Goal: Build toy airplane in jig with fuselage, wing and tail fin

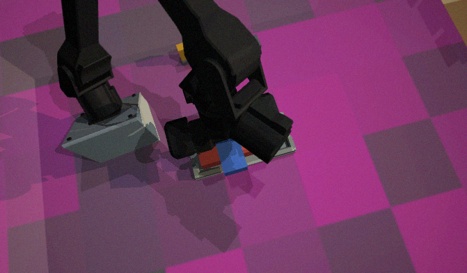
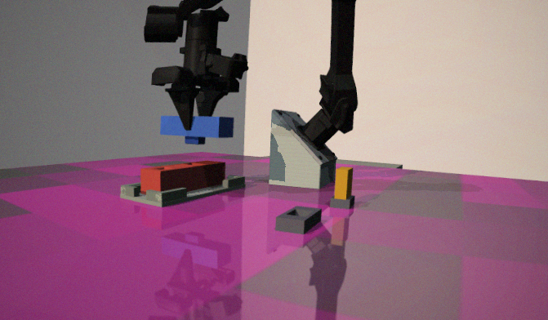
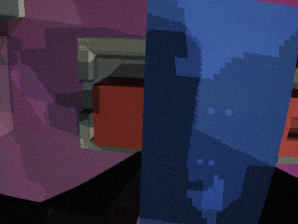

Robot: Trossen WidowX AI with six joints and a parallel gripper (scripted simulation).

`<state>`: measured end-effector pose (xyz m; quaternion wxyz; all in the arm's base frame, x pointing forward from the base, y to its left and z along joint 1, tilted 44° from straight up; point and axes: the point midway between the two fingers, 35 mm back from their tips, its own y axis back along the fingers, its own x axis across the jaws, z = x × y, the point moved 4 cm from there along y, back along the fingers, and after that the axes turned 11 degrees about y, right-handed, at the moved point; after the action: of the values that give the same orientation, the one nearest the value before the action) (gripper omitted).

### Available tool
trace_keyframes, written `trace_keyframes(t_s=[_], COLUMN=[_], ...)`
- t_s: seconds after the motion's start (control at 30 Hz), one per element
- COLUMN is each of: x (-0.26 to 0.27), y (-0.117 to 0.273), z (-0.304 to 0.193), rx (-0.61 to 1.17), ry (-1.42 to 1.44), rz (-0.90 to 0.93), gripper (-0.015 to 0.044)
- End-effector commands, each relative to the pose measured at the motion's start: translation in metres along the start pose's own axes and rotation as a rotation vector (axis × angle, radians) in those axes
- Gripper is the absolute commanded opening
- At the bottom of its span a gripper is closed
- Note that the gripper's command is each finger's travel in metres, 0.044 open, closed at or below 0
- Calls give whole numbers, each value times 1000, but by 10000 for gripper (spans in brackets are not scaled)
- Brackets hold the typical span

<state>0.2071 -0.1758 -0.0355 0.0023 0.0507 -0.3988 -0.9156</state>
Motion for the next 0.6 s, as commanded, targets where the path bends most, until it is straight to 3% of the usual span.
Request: trace_keyframes(t_s=[0.0, 0.57], x=[2, 1], y=[-3, -30], z=[0, 0], rx=[-1, -2], ry=[2, 2], rz=[5, 4], gripper=[197, 197])
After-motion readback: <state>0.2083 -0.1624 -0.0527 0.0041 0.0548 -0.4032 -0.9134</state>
